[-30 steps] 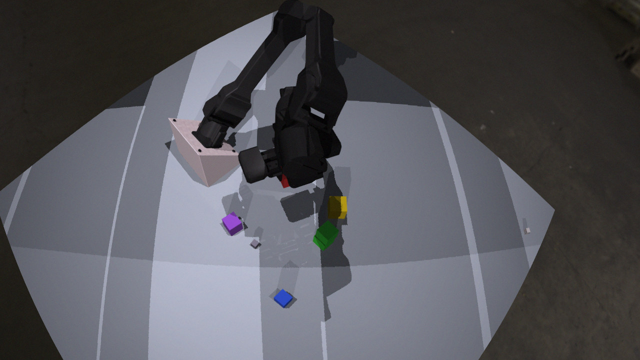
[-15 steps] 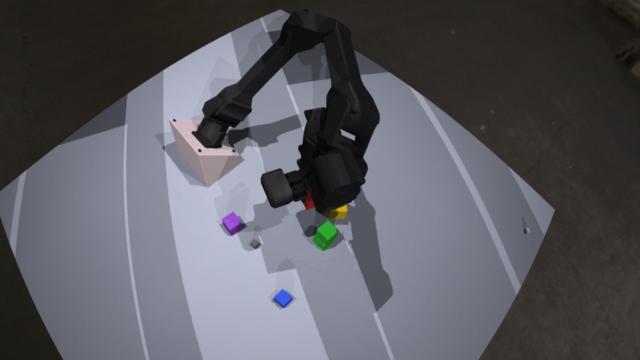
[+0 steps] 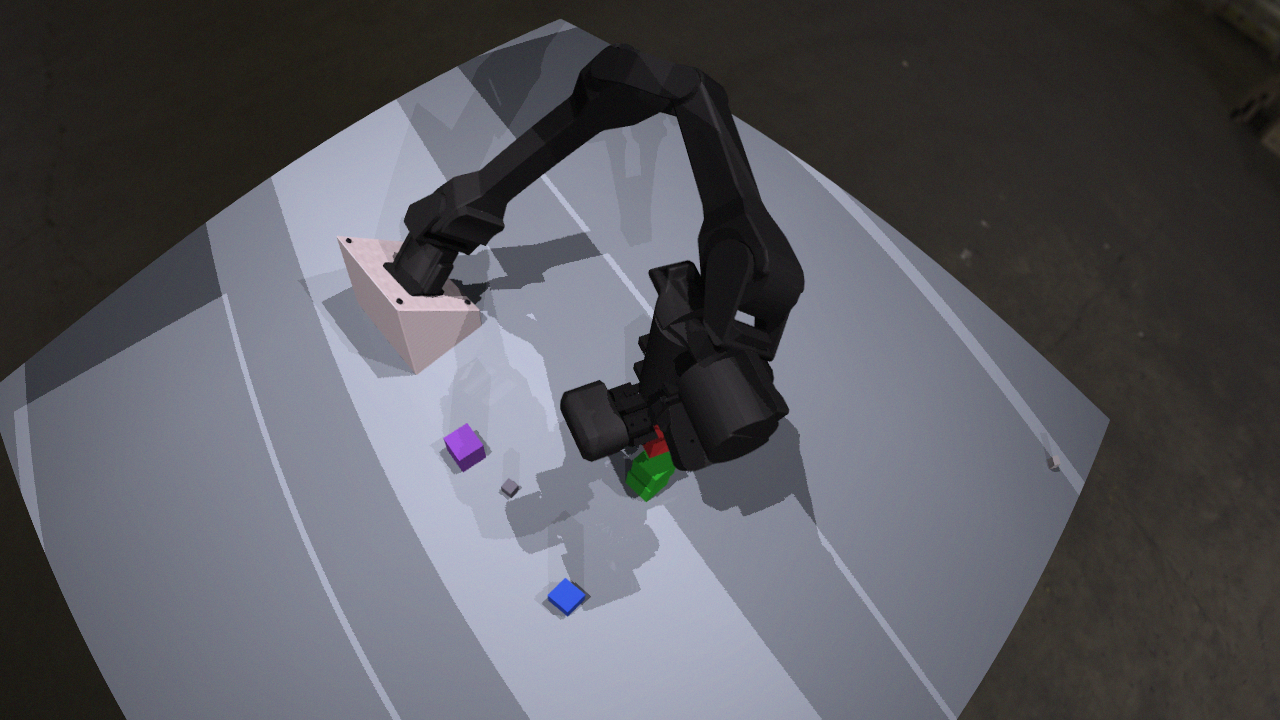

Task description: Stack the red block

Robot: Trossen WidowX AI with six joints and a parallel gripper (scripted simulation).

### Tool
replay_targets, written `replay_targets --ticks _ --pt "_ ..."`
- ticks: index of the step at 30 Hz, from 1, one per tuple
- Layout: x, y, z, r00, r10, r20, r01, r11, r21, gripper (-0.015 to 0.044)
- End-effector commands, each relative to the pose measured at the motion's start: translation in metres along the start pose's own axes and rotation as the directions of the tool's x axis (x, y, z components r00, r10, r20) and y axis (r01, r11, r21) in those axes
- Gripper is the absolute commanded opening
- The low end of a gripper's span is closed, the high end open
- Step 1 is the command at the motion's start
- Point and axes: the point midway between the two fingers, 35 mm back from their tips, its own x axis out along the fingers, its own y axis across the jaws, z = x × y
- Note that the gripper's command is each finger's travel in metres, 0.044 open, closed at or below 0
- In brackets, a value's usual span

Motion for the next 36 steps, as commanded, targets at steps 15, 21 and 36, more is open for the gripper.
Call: replay_targets --ticks 15,21,36 --pt "0.048 0.003 0.003 1.0 0.006 0.003 -0.006 1.0 0.001 0.0" --pt "0.048 0.003 0.003 1.0 0.006 0.003 -0.006 1.0 0.001 0.0" --pt "0.049 0.003 0.003 1.0 0.006 0.003 -0.006 1.0 0.001 0.0"
